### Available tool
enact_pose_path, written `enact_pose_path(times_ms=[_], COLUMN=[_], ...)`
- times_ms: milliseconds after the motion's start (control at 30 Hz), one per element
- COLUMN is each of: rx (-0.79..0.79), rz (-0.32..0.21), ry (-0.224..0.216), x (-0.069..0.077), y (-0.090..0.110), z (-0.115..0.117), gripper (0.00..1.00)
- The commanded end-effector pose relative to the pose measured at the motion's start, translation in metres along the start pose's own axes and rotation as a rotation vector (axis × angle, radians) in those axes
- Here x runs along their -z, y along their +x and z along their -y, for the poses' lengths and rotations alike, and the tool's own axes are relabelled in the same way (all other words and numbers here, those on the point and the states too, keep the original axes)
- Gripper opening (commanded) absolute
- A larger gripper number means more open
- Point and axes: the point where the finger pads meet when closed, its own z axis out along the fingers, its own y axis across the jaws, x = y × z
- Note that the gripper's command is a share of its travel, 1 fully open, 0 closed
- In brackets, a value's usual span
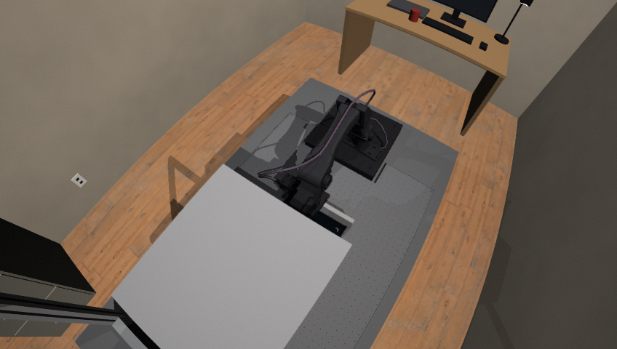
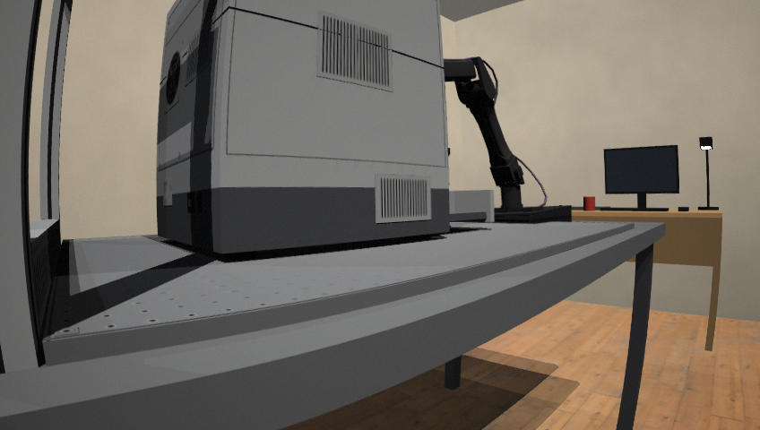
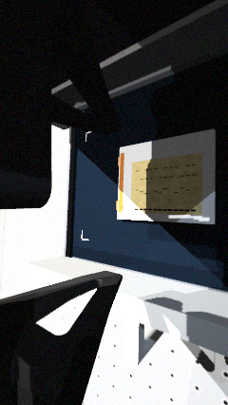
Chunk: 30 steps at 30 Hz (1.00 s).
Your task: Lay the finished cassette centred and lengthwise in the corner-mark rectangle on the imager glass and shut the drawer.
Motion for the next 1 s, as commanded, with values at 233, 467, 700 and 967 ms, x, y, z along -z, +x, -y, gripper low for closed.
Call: enact_pose_path(times_ms=[233,467,700,967], rx=[-0.002,0.001,0.004,0.001], rz=[0.01,0.01,0.01,0.011], ry=[-0.033,-0.022,-0.019,-0.019], x=[0.019,0.024,0.029,0.033], y=[0.0,0.002,0.003,0.001], z=[0.008,0.019,0.027,0.034], gripper=[1.0,1.0,1.0,1.0])
